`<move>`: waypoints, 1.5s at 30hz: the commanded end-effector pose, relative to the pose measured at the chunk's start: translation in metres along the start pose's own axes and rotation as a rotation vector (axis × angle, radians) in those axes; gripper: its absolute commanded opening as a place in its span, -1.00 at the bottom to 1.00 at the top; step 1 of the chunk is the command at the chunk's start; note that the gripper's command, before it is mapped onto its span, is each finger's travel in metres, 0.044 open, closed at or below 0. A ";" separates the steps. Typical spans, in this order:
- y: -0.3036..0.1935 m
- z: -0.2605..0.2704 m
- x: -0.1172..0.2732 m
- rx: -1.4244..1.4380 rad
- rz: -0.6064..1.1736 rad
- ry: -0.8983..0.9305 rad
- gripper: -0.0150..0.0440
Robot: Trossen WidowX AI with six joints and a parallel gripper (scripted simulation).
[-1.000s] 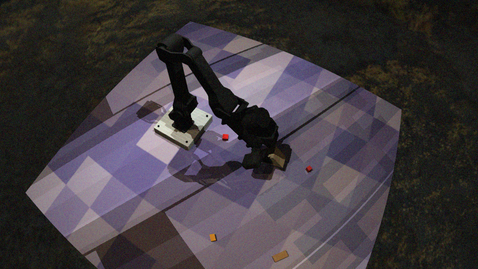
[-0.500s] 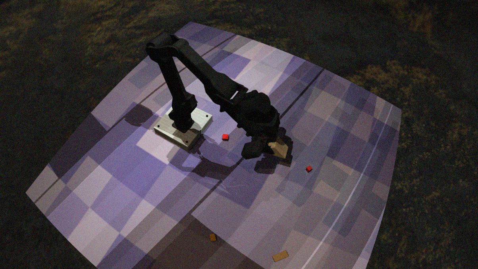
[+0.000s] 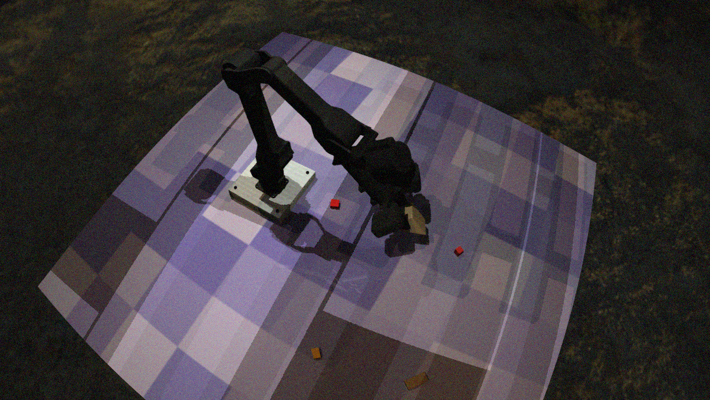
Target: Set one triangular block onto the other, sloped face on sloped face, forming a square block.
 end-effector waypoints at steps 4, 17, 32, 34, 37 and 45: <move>0.008 -0.003 -0.002 0.239 0.056 0.017 -0.49; 0.019 -0.006 -0.006 0.661 0.150 0.093 -0.49; 0.029 -0.008 -0.009 1.146 0.224 0.234 -0.49; 0.030 -0.009 -0.010 1.210 0.230 0.257 -0.49; 0.032 -0.009 -0.010 1.305 0.238 0.293 -0.49; 0.037 -0.010 -0.012 1.558 0.246 0.401 -0.49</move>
Point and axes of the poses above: the point midway between the two fingers, 35 mm back from their tips, its own x axis back along the fingers, its own z axis across the jaws, y = z × x, the point moved 5 cm from there along x, back along the fingers, and after that the axes turned 3 degrees about -x, right-handed, at the moved point
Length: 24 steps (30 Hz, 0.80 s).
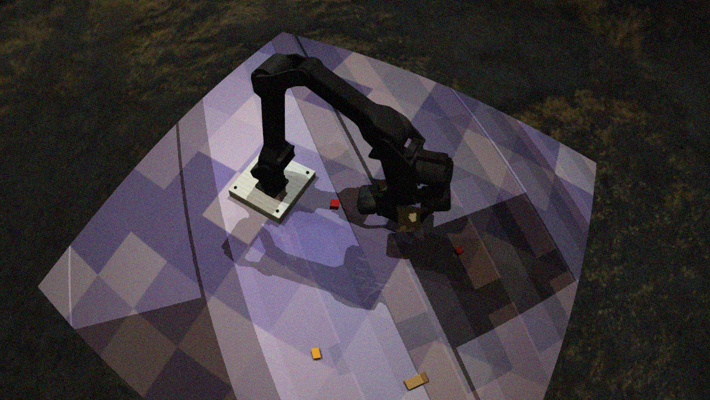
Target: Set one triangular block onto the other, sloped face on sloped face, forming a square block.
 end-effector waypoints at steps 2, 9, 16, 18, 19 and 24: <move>-0.001 -0.005 0.002 0.181 -0.005 0.044 -0.49; -0.001 -0.009 0.003 0.414 -0.029 0.102 -0.49; -0.001 -0.013 0.004 0.647 -0.068 0.157 -0.49; -0.001 -0.014 0.004 0.713 -0.081 0.171 -0.49; -0.001 -0.014 0.004 0.746 -0.088 0.178 -0.49; -0.001 -0.017 0.005 0.912 -0.128 0.211 -0.49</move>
Point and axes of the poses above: the point midway between the two fingers, 35 mm back from their tips, its own x axis back along the fingers, its own z axis across the jaws, y = z × x, the point moved 5 cm from there along x, back along the fingers, and after that the axes turned 3 degrees about -x, right-handed, at the moved point
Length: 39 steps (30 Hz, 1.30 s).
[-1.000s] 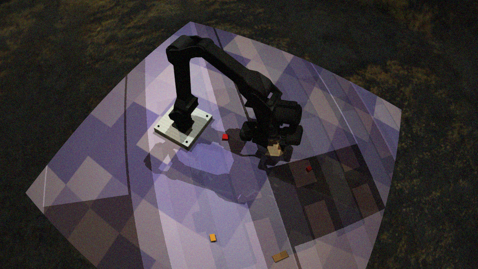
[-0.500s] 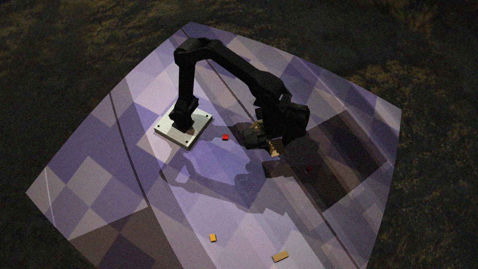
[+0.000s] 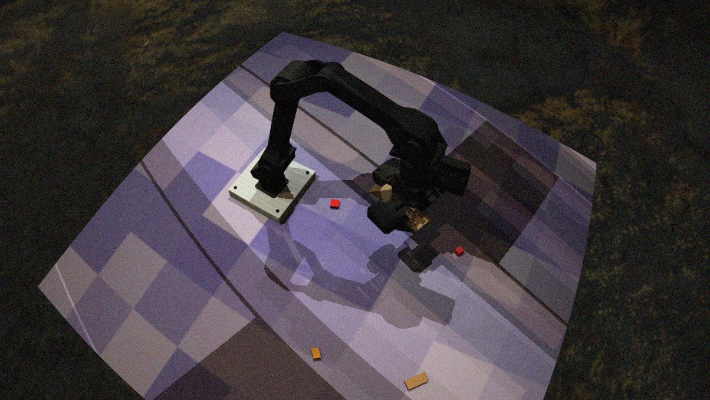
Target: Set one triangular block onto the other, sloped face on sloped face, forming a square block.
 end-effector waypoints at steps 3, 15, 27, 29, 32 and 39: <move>-0.003 -0.002 0.003 0.217 -0.042 0.033 -0.49; 0.002 -0.007 0.007 0.301 -0.063 0.042 -0.49; 0.051 -0.032 0.026 0.300 -0.067 0.039 -0.49; 0.059 -0.035 0.029 0.300 -0.068 0.039 -0.49; 0.072 -0.039 0.034 0.300 -0.069 0.038 -0.49; 0.103 -0.046 0.044 0.300 -0.072 0.037 -0.49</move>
Point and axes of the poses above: the point midway between the two fingers, 35 mm back from their tips, its own x axis back along the fingers, its own z axis across the jaws, y = z × x, the point moved 5 cm from there along x, back along the fingers, and after that the axes turned 3 degrees about -x, right-handed, at the moved point
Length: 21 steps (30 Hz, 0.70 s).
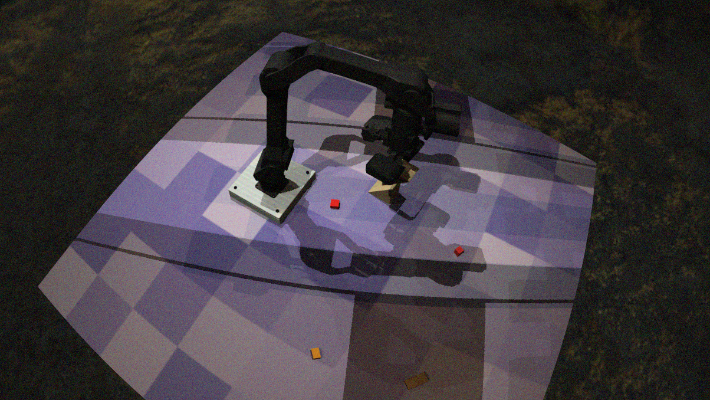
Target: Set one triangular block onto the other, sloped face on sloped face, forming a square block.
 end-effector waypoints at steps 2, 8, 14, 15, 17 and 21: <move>0.023 -0.010 0.007 -0.001 -0.001 0.003 -0.49; 0.050 -0.019 0.014 -0.001 -0.004 0.002 -0.49; 0.076 -0.025 0.020 -0.001 -0.006 0.001 -0.49; 0.080 -0.025 0.021 -0.001 -0.006 0.001 -0.49; 0.089 -0.026 0.023 -0.001 -0.007 0.001 -0.49; 0.099 -0.027 0.025 -0.001 -0.008 0.001 -0.49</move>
Point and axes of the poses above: the point midway between the two fingers, 35 mm back from their tips, its own x axis back along the fingers, its own z axis across the jaws, y = z × x, the point moved 5 cm from there along x, back along the fingers, and after that the axes turned 3 degrees about -x, right-handed, at the moved point
